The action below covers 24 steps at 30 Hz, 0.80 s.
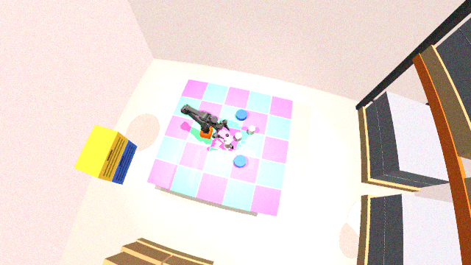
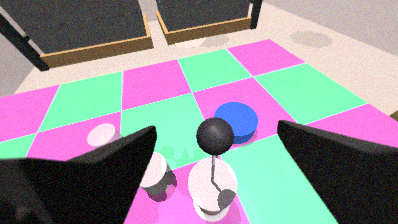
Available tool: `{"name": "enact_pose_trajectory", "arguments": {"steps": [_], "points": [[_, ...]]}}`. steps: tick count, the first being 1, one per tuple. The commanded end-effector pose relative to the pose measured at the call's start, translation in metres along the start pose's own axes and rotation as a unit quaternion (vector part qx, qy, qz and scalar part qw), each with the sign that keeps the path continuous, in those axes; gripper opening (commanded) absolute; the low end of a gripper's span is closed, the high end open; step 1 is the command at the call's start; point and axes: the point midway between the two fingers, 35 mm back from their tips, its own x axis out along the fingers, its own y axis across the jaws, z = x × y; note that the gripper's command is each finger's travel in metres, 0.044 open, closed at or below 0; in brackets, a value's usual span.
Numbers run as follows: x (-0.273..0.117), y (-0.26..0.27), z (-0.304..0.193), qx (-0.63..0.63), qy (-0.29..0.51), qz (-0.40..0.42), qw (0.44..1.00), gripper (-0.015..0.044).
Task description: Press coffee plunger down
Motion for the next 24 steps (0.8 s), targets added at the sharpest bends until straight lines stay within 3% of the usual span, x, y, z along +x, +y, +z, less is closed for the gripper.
{"name": "enact_pose_trajectory", "arguments": {"steps": [1, 4, 16, 24], "points": [[0.0089, 0.0005, -0.0043, -0.001, 0.007, 0.002, 1.0, 0.044], [0.0112, 0.0004, -0.0045, -0.001, 0.007, 0.002, 1.0, 0.044], [0.0112, 0.0004, -0.0045, -0.001, 0.007, 0.002, 1.0, 0.0125], [0.0112, 0.0004, -0.0045, -0.001, 0.007, 0.002, 1.0, 0.0123]]}}
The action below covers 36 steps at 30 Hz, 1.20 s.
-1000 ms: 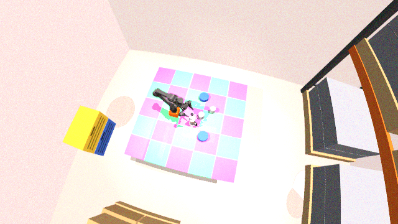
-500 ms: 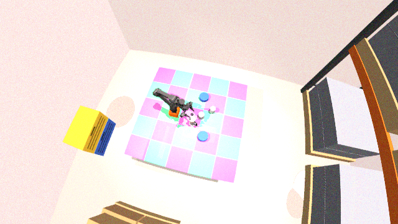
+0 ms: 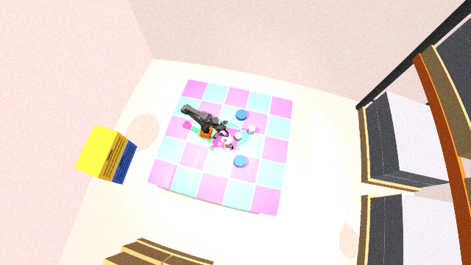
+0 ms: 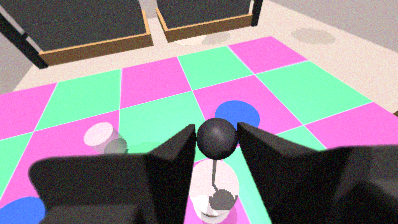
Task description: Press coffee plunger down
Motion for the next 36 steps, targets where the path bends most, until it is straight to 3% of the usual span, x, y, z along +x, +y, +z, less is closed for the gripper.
{"name": "enact_pose_trajectory", "arguments": {"steps": [1, 36], "points": [[0.001, 0.0, -0.001, -0.001, 0.001, 0.001, 1.0, 0.0123], [0.033, 0.0, -0.042, -0.001, 0.001, 0.001, 1.0, 0.0123]]}}
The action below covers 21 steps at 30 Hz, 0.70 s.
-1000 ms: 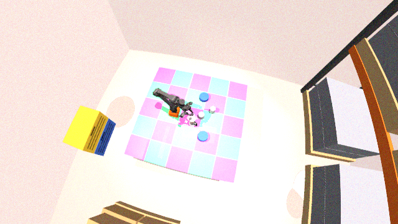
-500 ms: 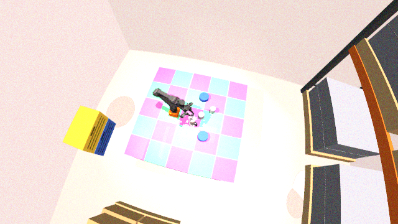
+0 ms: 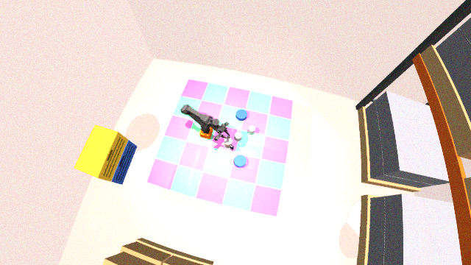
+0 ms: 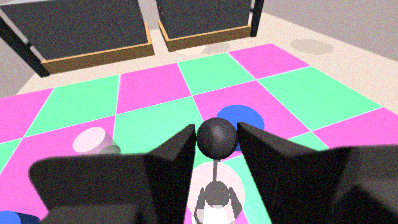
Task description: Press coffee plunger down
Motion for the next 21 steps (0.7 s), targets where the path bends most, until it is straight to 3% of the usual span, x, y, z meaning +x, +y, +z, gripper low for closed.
{"name": "enact_pose_trajectory", "arguments": {"steps": [1, 21], "points": [[0.009, 0.0, -0.025, -0.001, 0.028, 0.001, 1.0, 0.0123], [0.027, 0.0, -0.051, -0.001, 0.028, 0.001, 1.0, 0.0123]]}}
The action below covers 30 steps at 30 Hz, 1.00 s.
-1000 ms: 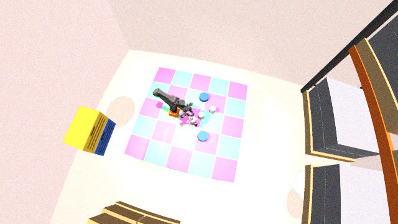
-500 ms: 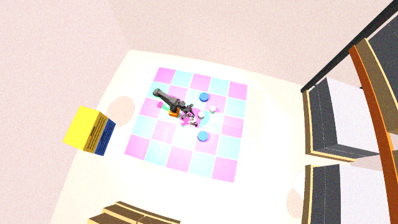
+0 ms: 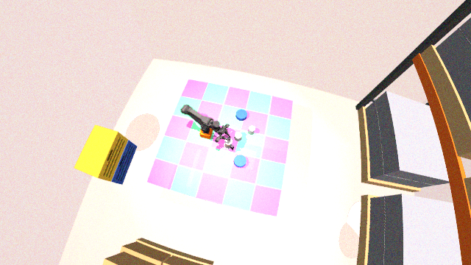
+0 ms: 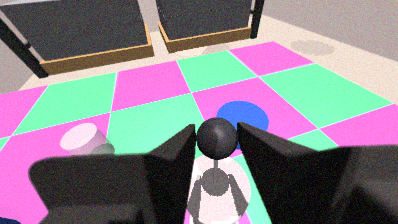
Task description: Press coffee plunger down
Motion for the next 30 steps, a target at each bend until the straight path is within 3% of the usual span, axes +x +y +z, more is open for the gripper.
{"name": "enact_pose_trajectory", "arguments": {"steps": [1, 30], "points": [[0.01, 0.0, -0.029, -0.001, 0.038, 0.001, 0.999, 0.0123], [0.035, 0.0, -0.034, -0.001, 0.037, 0.001, 0.999, 0.0123]]}}
